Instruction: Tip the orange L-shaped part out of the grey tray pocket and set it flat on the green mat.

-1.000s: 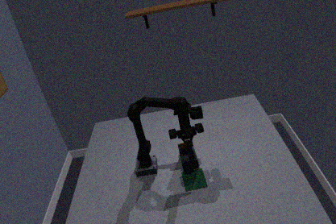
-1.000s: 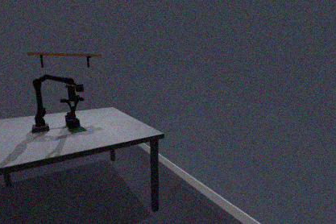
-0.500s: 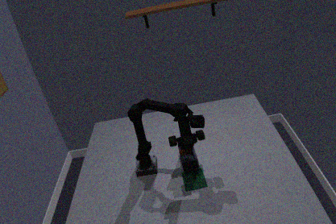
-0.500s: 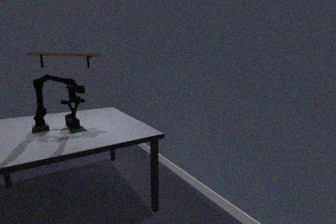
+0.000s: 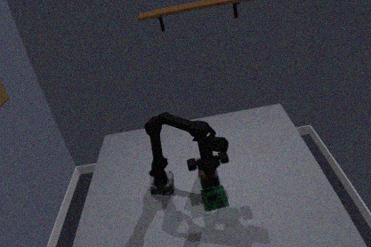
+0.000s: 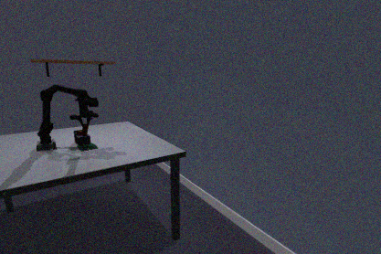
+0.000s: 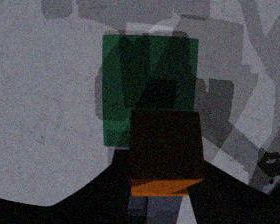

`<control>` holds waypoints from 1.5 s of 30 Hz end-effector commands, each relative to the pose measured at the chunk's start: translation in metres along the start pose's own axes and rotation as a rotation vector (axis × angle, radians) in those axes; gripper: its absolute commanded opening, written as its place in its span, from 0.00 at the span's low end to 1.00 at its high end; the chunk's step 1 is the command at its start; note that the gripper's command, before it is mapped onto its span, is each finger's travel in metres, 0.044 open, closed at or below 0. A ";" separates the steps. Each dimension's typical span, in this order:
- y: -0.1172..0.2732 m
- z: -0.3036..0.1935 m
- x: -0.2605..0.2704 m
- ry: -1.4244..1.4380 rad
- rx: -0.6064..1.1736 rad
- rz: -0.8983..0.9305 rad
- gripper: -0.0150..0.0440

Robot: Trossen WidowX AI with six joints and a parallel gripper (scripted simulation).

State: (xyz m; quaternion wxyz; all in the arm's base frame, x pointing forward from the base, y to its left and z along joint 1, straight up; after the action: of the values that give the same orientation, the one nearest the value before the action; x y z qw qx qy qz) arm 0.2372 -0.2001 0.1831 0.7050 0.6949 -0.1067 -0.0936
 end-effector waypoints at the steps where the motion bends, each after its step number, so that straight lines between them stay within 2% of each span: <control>1: 0.000 0.017 0.003 0.004 -0.001 0.000 0.25; 10: -0.003 0.021 0.003 0.004 -0.001 0.000 0.25; 45: -0.057 0.021 0.004 0.004 -0.001 0.000 0.25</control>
State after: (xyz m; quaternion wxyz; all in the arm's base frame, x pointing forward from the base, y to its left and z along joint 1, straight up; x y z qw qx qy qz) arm 0.2360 -0.2219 0.1316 0.7054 0.6943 -0.1082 -0.0929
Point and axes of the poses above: the point midway between the two fingers, 35 mm back from their tips, its own y axis back along the fingers, its own x axis across the jaws, z = x × y, the point moved 3 cm from there along y, back along the fingers, and after that the axes turned 10 degrees about -y, right-handed, at the moved point
